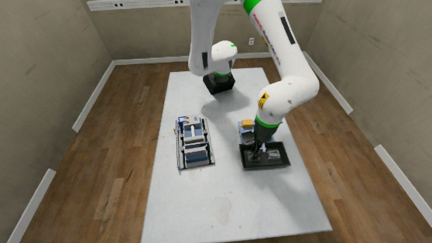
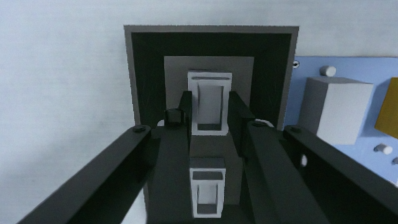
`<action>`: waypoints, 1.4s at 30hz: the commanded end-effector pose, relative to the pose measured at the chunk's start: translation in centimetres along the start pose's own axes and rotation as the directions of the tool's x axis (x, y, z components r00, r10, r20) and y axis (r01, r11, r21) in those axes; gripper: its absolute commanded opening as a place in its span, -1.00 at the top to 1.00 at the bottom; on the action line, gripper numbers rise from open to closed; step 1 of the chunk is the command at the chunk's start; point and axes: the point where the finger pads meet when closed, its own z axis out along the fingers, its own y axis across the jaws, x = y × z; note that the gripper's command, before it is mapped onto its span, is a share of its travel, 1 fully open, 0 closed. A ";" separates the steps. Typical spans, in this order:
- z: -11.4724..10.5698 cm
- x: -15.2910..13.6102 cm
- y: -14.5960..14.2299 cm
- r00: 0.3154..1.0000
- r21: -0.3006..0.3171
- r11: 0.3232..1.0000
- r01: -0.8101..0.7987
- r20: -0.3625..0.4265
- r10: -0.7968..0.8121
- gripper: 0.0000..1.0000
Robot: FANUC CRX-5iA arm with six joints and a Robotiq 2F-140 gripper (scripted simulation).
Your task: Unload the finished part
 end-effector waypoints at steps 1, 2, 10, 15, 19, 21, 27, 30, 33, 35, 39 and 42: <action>-0.1 0.0 -0.1 1.000 0.002 1.000 0.000 0.000 0.000 0.80; -0.1 0.0 -0.1 1.000 0.002 1.000 0.000 0.000 0.000 0.80; -0.1 0.0 -0.1 1.000 0.002 1.000 0.000 0.000 0.000 0.08; -0.1 0.0 -0.1 1.000 0.002 1.000 0.000 0.000 0.000 0.08; -0.1 0.0 -0.1 1.000 0.002 1.000 0.000 0.000 0.000 0.08; -0.1 0.0 -0.1 1.000 0.002 1.000 0.000 0.000 0.000 0.08; -0.1 0.0 -0.1 1.000 0.002 1.000 0.000 0.000 0.000 0.08; -0.1 0.0 -0.1 1.000 0.002 1.000 0.000 0.000 0.000 0.08; -0.1 0.0 -0.1 1.000 0.002 1.000 0.000 0.000 0.000 0.08; -0.1 0.0 -0.1 1.000 0.002 1.000 0.000 0.000 0.000 0.08; -0.1 0.0 -0.1 1.000 0.002 1.000 0.000 0.000 0.000 0.08; -0.4 0.0 -0.1 1.000 0.002 1.000 0.000 0.000 0.000 0.08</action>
